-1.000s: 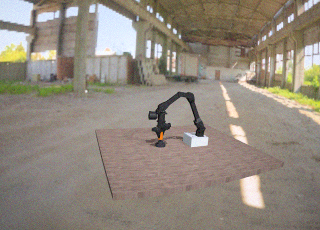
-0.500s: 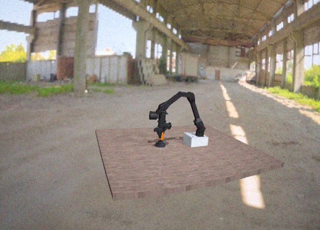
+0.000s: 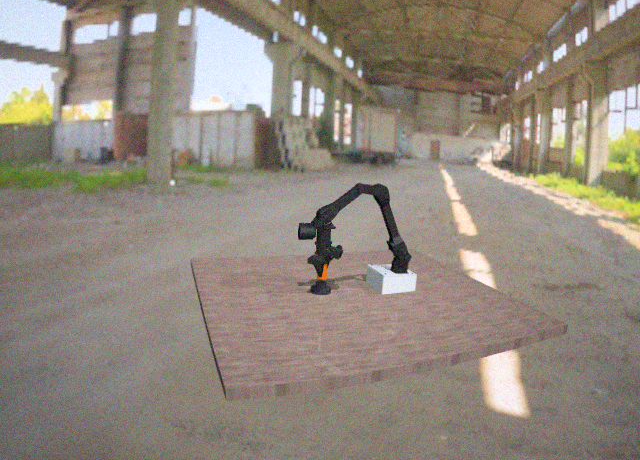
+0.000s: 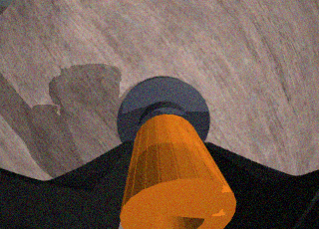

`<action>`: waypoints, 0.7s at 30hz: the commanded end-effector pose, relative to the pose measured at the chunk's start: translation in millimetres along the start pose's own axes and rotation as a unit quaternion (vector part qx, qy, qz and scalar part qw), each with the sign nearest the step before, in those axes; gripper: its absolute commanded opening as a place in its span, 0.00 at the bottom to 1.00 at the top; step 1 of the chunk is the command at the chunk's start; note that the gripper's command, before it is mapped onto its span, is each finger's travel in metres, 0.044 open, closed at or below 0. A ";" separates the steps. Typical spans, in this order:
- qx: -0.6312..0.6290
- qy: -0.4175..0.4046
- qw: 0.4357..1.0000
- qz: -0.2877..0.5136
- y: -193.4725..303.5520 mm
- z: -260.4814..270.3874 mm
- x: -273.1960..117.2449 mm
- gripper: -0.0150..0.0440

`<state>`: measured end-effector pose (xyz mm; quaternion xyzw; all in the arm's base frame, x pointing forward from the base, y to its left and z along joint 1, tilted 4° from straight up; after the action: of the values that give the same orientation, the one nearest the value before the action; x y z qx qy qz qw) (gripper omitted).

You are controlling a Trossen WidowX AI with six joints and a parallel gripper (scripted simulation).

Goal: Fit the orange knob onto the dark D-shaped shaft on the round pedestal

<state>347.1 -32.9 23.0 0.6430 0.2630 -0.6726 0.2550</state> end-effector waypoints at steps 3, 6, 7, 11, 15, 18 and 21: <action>-0.001 0.002 1.000 0.004 3.8 -2.7 -4.1 0.25; -0.001 0.002 1.000 0.004 5.2 -4.0 -4.3 0.25; -0.001 0.002 1.000 0.004 5.8 -4.6 -4.2 0.25; -0.001 0.002 1.000 0.004 7.3 -6.0 -2.2 0.25; -0.001 0.002 1.000 0.004 6.8 -5.6 0.6 0.25; -0.001 0.002 1.000 0.004 6.8 -5.6 0.6 0.25; -0.001 0.002 1.000 0.004 6.2 -5.1 1.4 0.25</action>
<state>353.7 -33.5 21.9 0.6431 0.2630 -0.6724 0.2551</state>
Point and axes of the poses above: the point midway between the two fingers, 35 mm back from their tips, its own x axis out along the fingers, its own z axis across the jaws, y = z × x, the point moved 1 cm from there along -x, back along the fingers, and after that the axes turned 9 degrees about x, right-handed, at the moved point
